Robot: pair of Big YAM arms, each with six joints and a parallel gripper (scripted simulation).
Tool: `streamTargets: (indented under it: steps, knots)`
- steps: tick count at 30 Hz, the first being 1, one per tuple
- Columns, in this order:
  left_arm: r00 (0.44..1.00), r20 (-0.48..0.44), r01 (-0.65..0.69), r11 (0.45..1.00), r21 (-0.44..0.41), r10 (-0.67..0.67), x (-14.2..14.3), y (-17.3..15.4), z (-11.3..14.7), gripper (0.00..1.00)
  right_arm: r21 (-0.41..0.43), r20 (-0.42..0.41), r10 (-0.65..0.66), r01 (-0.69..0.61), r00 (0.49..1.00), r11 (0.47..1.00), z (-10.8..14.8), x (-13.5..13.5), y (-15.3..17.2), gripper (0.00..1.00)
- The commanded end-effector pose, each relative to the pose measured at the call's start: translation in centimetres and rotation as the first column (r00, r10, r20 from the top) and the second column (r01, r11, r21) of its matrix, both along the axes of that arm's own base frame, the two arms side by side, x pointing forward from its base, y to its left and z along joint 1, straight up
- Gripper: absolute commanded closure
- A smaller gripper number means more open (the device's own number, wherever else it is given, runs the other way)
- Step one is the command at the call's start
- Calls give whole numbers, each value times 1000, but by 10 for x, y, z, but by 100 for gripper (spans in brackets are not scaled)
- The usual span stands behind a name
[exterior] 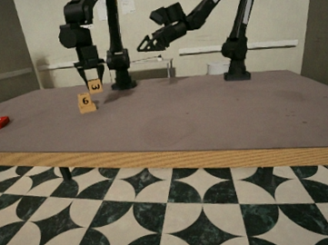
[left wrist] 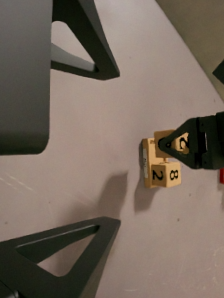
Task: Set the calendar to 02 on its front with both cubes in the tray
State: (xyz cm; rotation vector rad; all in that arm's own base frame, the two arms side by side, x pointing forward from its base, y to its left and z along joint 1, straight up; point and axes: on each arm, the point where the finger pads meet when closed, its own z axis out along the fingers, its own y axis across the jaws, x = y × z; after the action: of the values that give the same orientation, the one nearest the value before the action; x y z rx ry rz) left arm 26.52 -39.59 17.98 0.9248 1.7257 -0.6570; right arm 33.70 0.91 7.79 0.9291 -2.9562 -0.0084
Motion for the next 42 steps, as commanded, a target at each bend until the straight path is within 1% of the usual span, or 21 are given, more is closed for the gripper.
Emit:
streamTargets:
  steps: [1,3,7,12,13,16,23,24,25,27,28,30,31,32,33,35,38,39,42]
  knots:
    - [1000,30,-1,999,-50,2,8,-13,27,0,7,75,38,-38,996,999,32,29,-22,60]
    - [1000,30,-1,999,-50,2,8,-13,27,0,2,77,29,-29,997,1000,36,28,-34,60]
    - [1000,30,-1,999,-50,2,8,-13,27,0,0,73,-8,8,997,1000,36,27,-45,60]
    - [1000,30,-1,999,-50,2,8,-13,27,0,-1,84,-5,5,996,1000,35,31,-42,60]
    - [1000,30,-1,999,-50,2,8,-13,27,0,1,57,-5,5,998,1000,23,23,-41,60]
    - [1000,30,-1,999,-50,2,8,-13,27,0,2,43,-6,5,999,1000,13,23,-41,60]
    - [1000,30,-1,999,-50,2,8,-13,27,0,2,44,-6,5,999,1000,-2,23,-41,60]
    - [1000,30,-1,999,-50,2,8,-13,27,0,3,40,-6,5,999,1000,-6,21,-41,60]
    - [1000,30,-1,999,-50,2,8,-13,27,0,4,20,-6,6,1000,1000,-15,12,-40,60]
    - [1000,30,-1,999,-50,2,8,-13,27,0,4,20,-6,6,1000,1000,-15,12,-40,60]
    - [1000,30,-1,999,-50,2,8,-13,27,0,2,44,-6,5,999,1000,-9,23,-41,60]
    - [1000,30,-1,999,-50,2,8,-13,27,0,2,44,-6,5,999,1000,-15,23,-41,60]
    - [1000,30,-1,999,-50,2,8,-13,27,0,3,38,-6,5,999,1000,-19,20,-41,60]
    - [1000,30,-1,999,-50,2,8,-13,27,0,4,20,-6,6,1000,1000,-27,12,-40,60]
    - [1000,30,-1,999,-50,2,8,-13,27,0,4,20,-6,6,1000,1000,-29,11,-40,60]
    - [1000,30,-1,999,-50,2,8,-13,27,0,2,43,-6,5,999,1000,-26,22,-41,60]
    - [1000,30,-1,999,-50,2,8,-13,27,0,2,43,-6,5,999,1000,-30,22,-41,60]
    - [1000,30,-1,999,-50,2,8,-13,27,0,3,40,-6,5,999,1000,-32,18,-41,60]
    - [1000,30,-1,999,-50,2,8,-13,27,0,1,57,-5,5,998,1000,-27,23,-41,60]
